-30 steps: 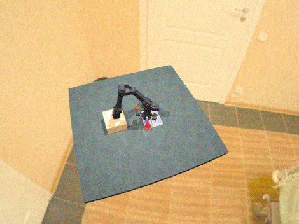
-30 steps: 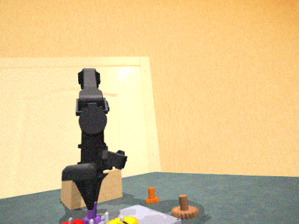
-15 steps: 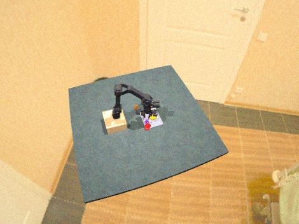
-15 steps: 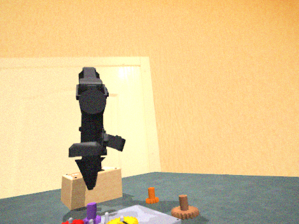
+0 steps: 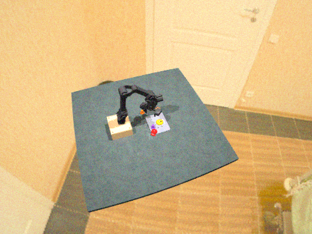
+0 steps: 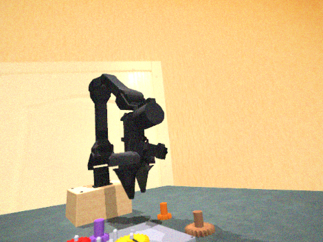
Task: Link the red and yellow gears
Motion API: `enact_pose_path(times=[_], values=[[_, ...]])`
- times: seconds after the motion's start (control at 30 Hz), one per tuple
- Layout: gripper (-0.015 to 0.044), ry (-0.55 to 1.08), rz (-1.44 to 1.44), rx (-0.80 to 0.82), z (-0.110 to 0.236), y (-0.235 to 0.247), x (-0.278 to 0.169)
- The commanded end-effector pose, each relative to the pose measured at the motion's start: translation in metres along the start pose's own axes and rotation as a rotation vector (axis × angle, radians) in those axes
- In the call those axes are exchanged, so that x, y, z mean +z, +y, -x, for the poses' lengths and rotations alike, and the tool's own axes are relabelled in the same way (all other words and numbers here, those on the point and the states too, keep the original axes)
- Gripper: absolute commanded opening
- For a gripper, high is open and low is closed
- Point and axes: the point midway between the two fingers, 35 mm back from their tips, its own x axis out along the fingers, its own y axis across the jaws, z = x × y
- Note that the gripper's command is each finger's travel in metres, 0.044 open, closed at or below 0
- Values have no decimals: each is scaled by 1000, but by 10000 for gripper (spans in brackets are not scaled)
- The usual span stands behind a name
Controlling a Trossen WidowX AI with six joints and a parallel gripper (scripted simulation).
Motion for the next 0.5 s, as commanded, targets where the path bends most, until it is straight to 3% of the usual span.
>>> enact_pose_path(times=[0.0,0.23,0.47], values=[[440,13,-276,9,-5,64,28],[440,13,-478,8,-5,111,41],[440,13,-484,8,-5,113,40]])
